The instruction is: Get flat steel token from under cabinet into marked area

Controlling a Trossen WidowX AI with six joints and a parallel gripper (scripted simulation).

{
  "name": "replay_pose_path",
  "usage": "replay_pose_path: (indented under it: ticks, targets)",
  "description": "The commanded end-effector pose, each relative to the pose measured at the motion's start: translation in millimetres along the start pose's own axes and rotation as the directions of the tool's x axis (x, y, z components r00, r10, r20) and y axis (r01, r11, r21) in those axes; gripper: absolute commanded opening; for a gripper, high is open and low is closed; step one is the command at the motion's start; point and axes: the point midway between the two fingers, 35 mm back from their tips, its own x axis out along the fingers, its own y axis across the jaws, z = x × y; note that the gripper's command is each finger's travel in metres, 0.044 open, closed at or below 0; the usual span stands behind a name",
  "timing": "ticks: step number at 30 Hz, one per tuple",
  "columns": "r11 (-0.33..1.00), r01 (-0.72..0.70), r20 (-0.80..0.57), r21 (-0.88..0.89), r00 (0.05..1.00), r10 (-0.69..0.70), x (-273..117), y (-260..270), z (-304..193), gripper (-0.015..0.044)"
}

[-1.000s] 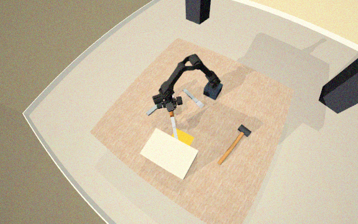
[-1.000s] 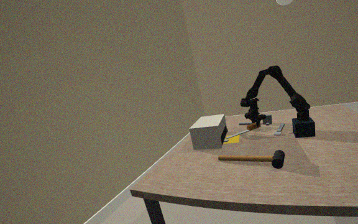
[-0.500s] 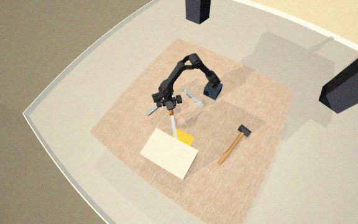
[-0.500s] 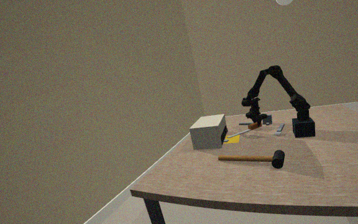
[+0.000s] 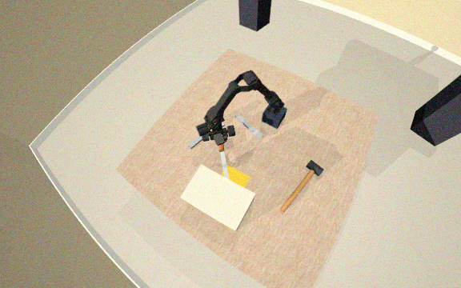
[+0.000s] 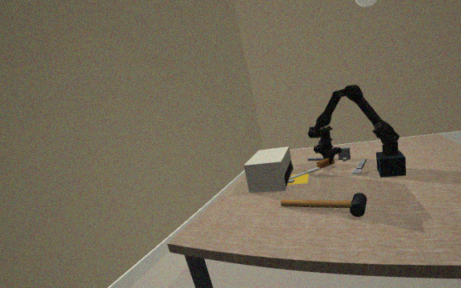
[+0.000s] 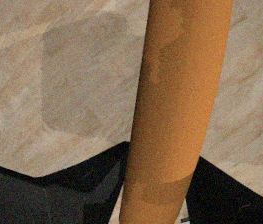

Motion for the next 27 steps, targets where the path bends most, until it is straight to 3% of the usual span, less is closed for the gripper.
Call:
replay_pose_path:
  ticks: [1,27]
  targets:
    - [1.0,0.004,0.0,0.0,1.0,-0.004,-0.5,-1.8,8.9,0.0]
    - [1.0,0.003,0.003,0.001,1.0,-0.003,-0.6,-3.0,59.0,0.0]
